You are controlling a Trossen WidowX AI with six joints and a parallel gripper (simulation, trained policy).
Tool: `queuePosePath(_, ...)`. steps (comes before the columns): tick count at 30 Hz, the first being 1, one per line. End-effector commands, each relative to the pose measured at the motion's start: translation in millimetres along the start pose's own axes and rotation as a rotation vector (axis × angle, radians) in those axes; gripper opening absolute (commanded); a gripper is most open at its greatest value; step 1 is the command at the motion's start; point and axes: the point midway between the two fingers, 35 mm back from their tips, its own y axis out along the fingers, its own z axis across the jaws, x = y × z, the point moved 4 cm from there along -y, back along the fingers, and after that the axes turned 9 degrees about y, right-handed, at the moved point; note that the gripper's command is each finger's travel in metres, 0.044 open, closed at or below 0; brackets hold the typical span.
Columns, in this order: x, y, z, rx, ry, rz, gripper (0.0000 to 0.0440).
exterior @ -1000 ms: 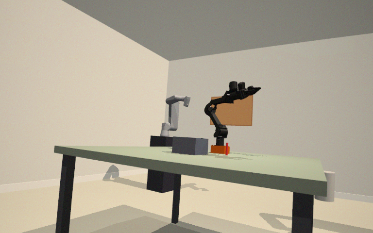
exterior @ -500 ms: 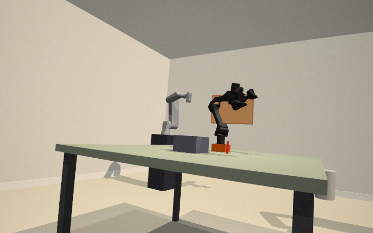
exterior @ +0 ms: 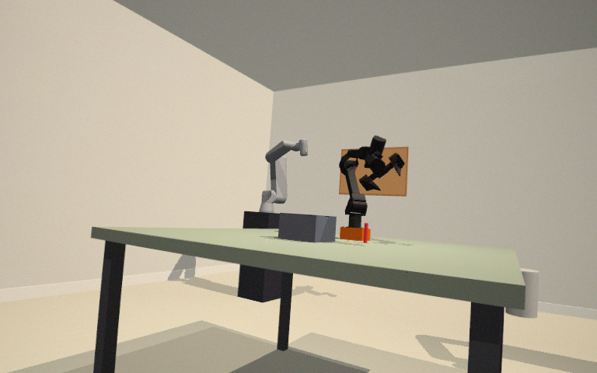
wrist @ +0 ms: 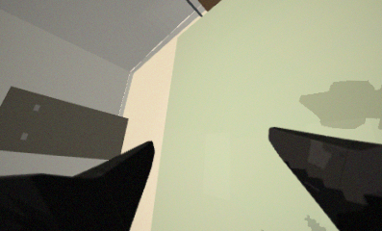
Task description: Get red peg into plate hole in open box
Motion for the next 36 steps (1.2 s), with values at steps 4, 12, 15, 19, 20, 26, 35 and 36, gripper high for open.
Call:
queuePosePath(4,-2.2,5.4,-25.7,-0.159,0.115,0.025,0.0440)
queuePosePath(12,-8.5,8.2,-59.5,-0.383,0.278,0.055,0.0440)
queuePosePath(15,-11.5,8.8,-71.3,-0.466,0.340,0.063,0.0440)
queuePosePath(19,-16.2,10.3,-86.5,-0.578,0.423,0.071,0.0440)
queuePosePath(20,-17.4,10.8,-90.1,-0.604,0.442,0.072,0.0440)
queuePosePath(26,-25.2,16.3,-109.6,-0.739,0.546,0.073,0.0440)
queuePosePath(35,-38.6,30.5,-134.6,-0.844,0.656,0.056,0.0440)
queuePosePath(36,-40.3,32.7,-137.5,-0.849,0.666,0.053,0.0440)
